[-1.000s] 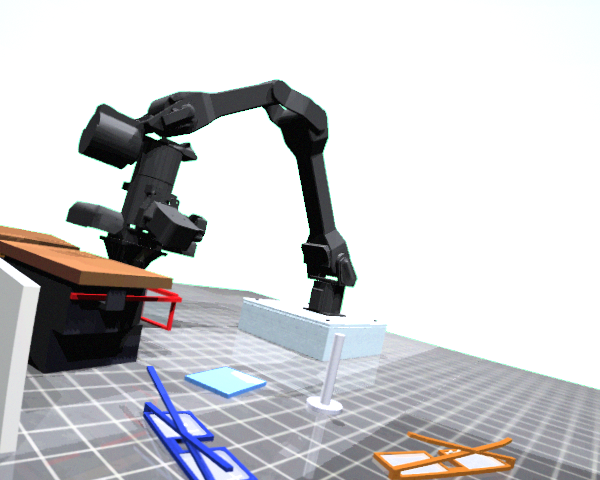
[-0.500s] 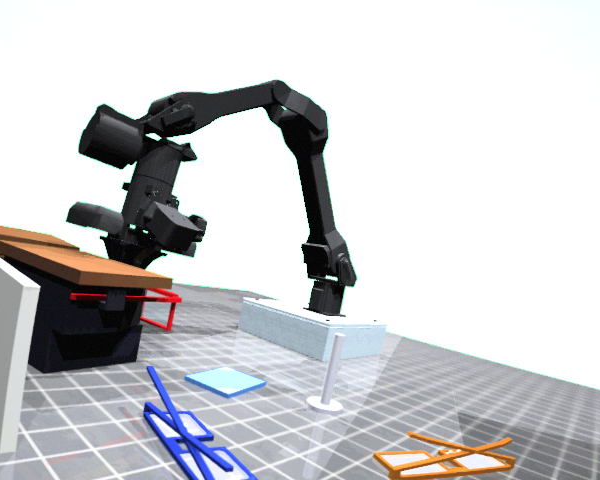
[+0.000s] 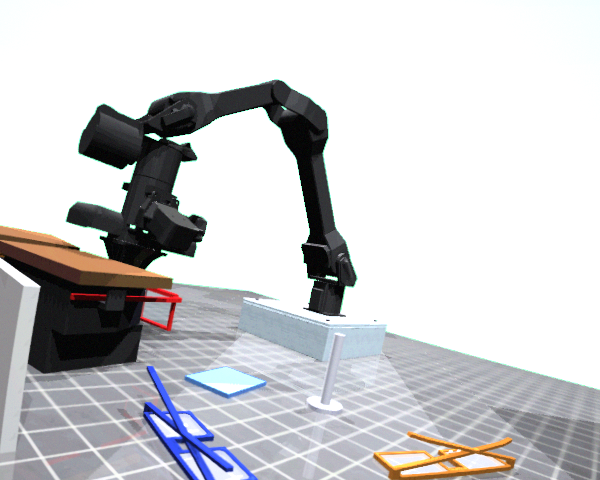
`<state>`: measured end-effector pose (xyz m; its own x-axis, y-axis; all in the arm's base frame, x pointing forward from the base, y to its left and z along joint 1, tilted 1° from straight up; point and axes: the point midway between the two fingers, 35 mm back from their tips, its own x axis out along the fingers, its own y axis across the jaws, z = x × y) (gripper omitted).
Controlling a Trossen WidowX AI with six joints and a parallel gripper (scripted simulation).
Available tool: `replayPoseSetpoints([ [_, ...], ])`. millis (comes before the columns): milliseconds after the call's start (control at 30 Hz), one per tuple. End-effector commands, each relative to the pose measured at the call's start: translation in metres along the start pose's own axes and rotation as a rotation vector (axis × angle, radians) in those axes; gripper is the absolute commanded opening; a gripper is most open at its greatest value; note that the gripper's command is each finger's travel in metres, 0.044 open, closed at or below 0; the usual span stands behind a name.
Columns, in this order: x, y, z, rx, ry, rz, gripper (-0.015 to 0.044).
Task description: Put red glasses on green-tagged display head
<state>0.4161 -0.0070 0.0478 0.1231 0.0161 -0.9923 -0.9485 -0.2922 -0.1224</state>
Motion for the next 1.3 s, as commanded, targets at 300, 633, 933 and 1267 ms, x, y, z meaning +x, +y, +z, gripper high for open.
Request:
replayPoseSetpoints([
  [300,0.0012,0.0008,-0.0002,0.002,0.002,0.003,0.0000],
  [633,0.0012,0.0008,-0.0002,0.002,0.002,0.003,0.0000],
  [933,0.0012,0.0008,-0.0002,0.002,0.002,0.003,0.0000],
  [1267,0.0001,0.0000,0.0000,0.000,0.000,0.000,0.0105],
])
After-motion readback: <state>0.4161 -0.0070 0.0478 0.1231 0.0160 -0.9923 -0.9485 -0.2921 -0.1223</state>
